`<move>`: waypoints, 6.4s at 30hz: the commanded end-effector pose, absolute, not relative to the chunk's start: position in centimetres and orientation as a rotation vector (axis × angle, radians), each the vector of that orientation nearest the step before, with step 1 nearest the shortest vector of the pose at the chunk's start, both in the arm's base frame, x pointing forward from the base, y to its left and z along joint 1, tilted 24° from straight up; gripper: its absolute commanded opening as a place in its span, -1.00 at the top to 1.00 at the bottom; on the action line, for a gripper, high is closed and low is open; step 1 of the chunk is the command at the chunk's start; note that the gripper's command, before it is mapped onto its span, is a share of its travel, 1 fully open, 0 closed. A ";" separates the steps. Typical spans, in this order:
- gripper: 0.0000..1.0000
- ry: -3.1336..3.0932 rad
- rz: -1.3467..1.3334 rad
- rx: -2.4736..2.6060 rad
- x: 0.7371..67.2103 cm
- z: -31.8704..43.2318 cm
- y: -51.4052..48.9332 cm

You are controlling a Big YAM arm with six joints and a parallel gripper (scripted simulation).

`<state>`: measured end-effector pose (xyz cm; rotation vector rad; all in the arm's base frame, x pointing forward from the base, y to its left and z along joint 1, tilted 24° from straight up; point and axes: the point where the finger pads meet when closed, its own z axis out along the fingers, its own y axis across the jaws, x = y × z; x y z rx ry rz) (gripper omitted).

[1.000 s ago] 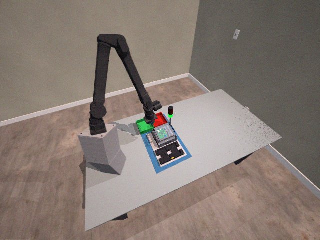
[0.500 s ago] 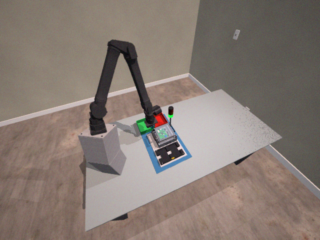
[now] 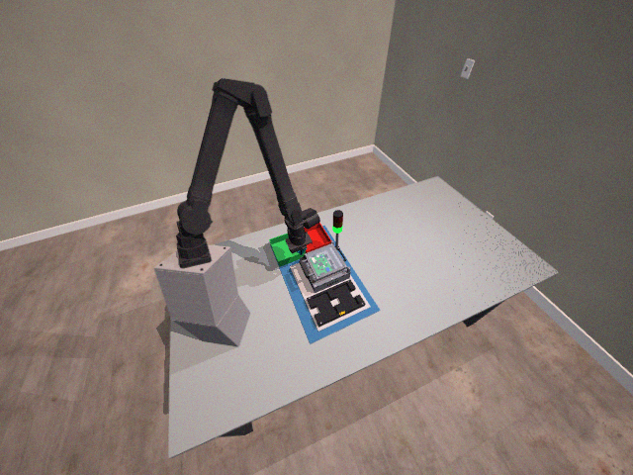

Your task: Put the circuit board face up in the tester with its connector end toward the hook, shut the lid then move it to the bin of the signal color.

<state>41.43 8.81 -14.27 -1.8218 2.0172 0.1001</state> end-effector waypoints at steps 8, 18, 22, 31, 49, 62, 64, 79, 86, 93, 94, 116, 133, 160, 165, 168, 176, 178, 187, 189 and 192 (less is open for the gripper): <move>1.00 2.014 0.097 -1.817 41.8 -14.9 9.3; 1.00 2.014 0.098 -1.818 42.0 -16.5 9.9; 1.00 2.022 0.096 -1.809 42.2 -17.1 9.7; 1.00 2.013 0.093 -1.814 42.2 -16.9 9.8; 1.00 2.012 0.092 -1.814 42.3 -16.9 9.8; 1.00 2.015 0.097 -1.818 42.4 -16.2 10.0; 1.00 2.013 0.094 -1.817 42.5 -16.1 10.0; 1.00 2.013 0.095 -1.818 42.5 -16.0 10.0; 1.00 2.013 0.095 -1.818 42.5 -16.0 10.0; 1.00 2.011 0.093 -1.817 42.5 -15.9 10.0; 1.00 2.010 0.092 -1.816 42.5 -15.8 10.0; 1.00 2.013 0.096 -1.818 42.2 -15.8 10.0; 1.00 2.013 0.096 -1.818 42.2 -15.8 10.0; 1.00 2.008 0.090 -1.815 42.2 -15.8 10.0; 1.00 2.008 0.090 -1.815 42.2 -15.8 10.0; 1.00 2.008 0.090 -1.815 42.2 -15.8 10.0; 1.00 2.008 0.090 -1.816 42.3 -15.8 10.0; 1.00 2.009 0.091 -1.816 42.3 -15.8 10.0; 1.00 2.008 0.090 -1.815 42.5 -15.7 10.0; 1.00 2.008 0.089 -1.815 42.6 -15.7 10.0; 1.00 2.007 0.089 -1.815 42.6 -15.7 10.0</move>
